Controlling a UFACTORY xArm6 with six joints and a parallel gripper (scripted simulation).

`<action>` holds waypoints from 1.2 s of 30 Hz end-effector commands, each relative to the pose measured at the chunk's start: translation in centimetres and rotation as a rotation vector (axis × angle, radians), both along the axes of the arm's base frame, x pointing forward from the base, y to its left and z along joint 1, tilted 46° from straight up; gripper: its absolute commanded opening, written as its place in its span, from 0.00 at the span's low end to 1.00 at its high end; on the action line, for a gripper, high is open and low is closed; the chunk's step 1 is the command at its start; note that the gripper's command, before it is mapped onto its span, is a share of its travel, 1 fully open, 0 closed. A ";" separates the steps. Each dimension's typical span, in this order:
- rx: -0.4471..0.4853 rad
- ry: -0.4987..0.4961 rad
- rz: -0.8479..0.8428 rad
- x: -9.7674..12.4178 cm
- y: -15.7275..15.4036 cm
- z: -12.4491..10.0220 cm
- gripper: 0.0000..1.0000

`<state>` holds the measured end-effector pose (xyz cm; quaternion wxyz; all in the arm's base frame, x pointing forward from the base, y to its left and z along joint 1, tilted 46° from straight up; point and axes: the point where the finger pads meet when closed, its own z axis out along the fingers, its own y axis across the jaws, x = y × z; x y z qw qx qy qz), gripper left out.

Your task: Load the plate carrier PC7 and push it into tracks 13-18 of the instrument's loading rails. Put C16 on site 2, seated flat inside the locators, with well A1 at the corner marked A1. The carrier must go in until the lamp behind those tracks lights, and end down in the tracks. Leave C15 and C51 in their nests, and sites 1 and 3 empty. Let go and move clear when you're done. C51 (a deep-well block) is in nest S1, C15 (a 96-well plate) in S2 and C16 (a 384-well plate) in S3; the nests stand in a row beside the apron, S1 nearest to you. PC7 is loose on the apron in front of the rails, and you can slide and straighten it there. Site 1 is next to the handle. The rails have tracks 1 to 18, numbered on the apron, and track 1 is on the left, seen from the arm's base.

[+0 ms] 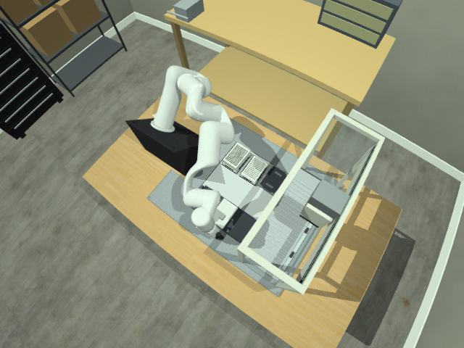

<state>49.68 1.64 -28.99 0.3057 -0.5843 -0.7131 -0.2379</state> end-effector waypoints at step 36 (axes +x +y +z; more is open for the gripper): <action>-0.001 -0.004 -0.002 0.0 1.0 1.4 1.00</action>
